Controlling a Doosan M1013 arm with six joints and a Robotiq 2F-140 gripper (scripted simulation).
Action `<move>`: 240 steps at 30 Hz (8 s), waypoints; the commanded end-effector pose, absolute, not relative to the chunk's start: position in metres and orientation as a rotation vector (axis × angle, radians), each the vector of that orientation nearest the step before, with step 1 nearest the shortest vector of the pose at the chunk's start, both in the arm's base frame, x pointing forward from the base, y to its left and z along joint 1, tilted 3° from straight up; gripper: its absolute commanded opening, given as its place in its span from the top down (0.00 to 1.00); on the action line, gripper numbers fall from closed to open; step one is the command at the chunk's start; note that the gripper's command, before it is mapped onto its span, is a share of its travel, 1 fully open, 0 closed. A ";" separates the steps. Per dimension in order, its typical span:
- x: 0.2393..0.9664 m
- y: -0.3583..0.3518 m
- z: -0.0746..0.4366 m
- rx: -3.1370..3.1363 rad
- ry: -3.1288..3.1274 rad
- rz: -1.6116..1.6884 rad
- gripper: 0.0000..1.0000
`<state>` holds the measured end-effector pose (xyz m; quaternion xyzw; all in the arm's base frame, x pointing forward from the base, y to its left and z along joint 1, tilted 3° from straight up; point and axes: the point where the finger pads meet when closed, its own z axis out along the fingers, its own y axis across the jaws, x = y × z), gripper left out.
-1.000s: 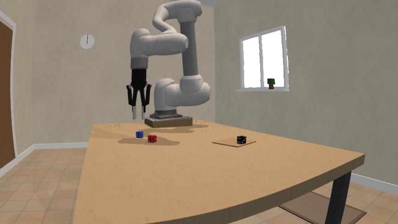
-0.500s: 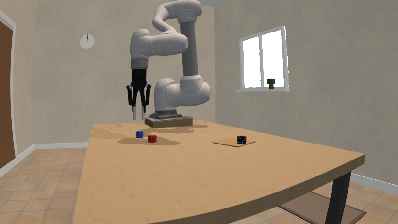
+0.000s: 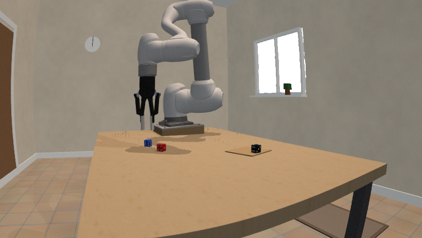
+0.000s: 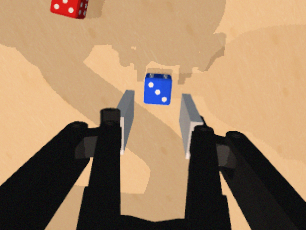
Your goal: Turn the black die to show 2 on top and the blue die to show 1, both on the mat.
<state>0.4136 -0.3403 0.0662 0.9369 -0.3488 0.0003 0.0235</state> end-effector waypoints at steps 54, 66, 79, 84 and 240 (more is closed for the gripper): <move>0.413 -0.342 0.029 2.900 -1.080 0.001 0.65; 0.413 -0.342 0.029 2.900 -1.080 0.001 0.65; 0.413 -0.342 0.029 2.900 -1.080 0.001 0.65; 0.413 -0.342 0.025 2.900 -1.080 0.001 0.65; 0.417 -0.340 0.090 2.288 -2.089 0.028 0.76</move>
